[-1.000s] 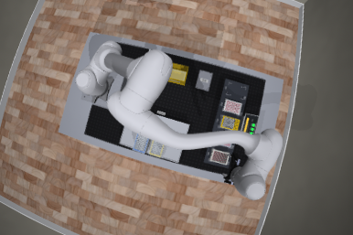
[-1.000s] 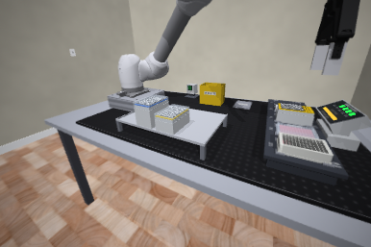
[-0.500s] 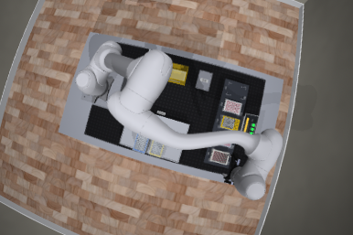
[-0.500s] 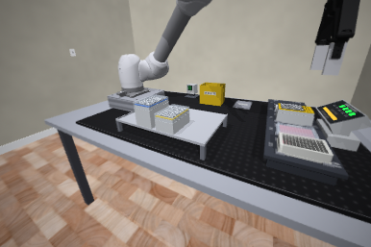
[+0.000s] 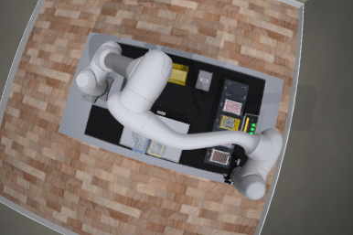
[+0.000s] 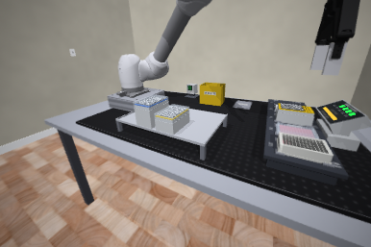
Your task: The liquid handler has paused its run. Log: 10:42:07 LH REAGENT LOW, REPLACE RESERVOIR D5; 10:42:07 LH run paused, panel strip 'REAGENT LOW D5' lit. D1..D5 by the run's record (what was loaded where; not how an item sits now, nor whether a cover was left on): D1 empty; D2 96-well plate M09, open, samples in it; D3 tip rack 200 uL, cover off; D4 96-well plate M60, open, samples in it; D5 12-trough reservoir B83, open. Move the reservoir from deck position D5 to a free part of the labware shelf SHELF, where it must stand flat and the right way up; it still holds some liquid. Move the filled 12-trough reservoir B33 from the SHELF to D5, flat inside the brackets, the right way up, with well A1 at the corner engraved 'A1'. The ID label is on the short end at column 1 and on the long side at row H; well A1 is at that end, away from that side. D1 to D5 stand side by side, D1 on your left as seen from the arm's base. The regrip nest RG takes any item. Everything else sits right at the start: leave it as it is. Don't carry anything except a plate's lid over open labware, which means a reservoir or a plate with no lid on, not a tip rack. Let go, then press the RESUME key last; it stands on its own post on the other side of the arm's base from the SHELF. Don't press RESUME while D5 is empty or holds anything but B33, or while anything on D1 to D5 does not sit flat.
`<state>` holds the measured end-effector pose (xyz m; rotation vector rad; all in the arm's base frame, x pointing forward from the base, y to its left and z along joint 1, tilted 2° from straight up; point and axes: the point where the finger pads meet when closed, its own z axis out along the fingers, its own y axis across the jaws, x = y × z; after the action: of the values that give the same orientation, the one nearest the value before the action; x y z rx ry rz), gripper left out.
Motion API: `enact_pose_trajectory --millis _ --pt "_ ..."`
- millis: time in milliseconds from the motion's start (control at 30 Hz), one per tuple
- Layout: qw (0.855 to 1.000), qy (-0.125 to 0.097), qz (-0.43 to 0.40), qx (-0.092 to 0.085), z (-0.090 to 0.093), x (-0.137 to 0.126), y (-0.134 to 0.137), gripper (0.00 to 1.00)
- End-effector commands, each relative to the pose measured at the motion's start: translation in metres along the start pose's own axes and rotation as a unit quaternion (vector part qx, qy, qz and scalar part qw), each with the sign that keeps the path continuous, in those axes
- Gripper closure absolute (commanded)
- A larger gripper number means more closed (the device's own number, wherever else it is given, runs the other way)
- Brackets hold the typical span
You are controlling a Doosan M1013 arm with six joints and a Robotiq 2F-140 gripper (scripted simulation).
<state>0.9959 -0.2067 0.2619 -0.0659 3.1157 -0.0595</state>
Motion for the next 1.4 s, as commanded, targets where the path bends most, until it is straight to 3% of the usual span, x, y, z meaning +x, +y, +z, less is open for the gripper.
enact_pose_trajectory --millis 0,667,1367 --pt "1.0 0.0 0.0 -0.004 -0.001 -0.001 0.004 0.23" --pt "1.0 0.0 0.0 -0.004 -0.001 -0.001 0.004 0.23" --pt "1.0 0.0 0.0 -0.004 0.03 -0.001 0.004 0.23"
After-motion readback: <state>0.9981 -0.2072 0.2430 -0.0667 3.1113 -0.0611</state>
